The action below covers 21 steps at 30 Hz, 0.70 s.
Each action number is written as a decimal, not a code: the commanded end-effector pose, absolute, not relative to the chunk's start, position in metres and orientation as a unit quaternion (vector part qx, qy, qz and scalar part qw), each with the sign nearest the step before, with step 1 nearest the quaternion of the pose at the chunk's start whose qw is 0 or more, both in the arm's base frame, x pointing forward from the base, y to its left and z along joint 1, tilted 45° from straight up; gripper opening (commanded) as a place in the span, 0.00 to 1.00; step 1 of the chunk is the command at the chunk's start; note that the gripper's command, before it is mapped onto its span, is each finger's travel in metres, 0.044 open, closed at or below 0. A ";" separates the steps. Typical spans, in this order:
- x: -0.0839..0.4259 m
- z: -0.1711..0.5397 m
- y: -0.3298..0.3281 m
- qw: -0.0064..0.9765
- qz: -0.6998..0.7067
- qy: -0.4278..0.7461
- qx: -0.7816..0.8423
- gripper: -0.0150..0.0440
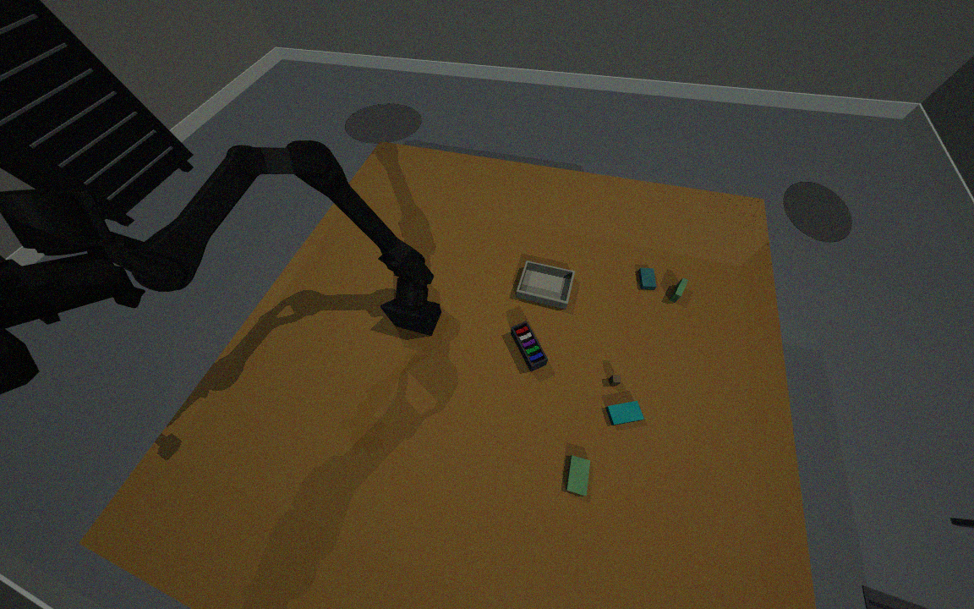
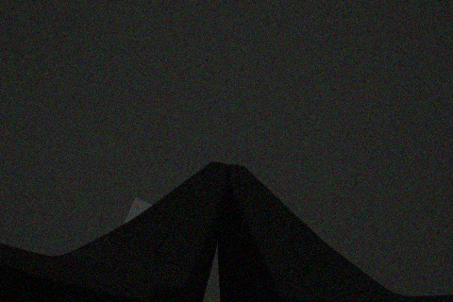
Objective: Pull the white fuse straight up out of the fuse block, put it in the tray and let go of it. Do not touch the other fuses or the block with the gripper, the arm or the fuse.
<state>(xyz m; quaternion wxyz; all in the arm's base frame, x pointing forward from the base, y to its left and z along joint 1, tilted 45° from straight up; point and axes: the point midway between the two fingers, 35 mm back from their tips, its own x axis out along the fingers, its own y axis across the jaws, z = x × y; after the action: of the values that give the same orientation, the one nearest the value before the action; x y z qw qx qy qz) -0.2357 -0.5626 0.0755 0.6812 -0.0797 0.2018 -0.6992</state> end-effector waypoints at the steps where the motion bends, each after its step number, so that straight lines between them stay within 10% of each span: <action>1: -0.234 0.075 -0.563 0.682 -0.698 0.202 -0.079 0.30; 21: 0.072 0.013 -0.536 0.864 -0.375 0.336 -0.006 0.36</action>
<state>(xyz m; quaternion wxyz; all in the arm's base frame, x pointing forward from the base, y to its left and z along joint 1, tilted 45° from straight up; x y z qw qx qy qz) 0.0244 -0.5557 0.0185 0.8420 -0.0117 0.3169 -0.4365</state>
